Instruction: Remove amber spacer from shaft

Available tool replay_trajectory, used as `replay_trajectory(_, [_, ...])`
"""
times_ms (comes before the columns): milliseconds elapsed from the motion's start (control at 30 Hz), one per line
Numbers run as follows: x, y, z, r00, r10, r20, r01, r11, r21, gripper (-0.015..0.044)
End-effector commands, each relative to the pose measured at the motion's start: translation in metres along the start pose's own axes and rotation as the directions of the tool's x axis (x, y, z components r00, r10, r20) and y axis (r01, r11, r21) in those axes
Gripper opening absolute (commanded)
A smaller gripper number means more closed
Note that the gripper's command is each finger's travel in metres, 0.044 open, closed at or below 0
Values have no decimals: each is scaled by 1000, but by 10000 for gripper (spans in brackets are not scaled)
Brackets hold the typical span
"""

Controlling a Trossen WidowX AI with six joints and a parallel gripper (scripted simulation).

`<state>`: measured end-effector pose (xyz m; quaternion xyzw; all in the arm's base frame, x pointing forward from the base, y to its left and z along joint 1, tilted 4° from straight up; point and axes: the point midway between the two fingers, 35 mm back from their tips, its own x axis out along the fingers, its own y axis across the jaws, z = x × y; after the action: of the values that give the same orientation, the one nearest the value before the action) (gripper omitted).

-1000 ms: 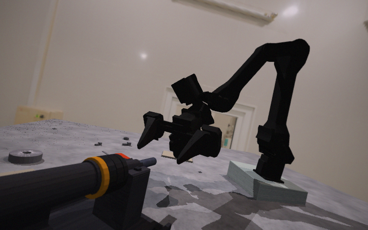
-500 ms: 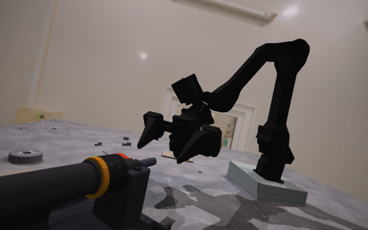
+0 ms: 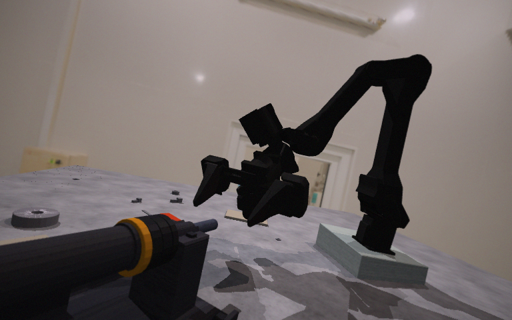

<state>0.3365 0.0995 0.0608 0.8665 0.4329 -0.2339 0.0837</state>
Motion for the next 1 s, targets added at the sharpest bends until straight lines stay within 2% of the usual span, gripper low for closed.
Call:
replay_trajectory(0, [0, -1, 0, 1000, -7, -1, 7, 1000, -3, 440])
replay_trajectory(967, [41, -3, 0, 1000, -7, -4, 7, 1000, -3, 440])
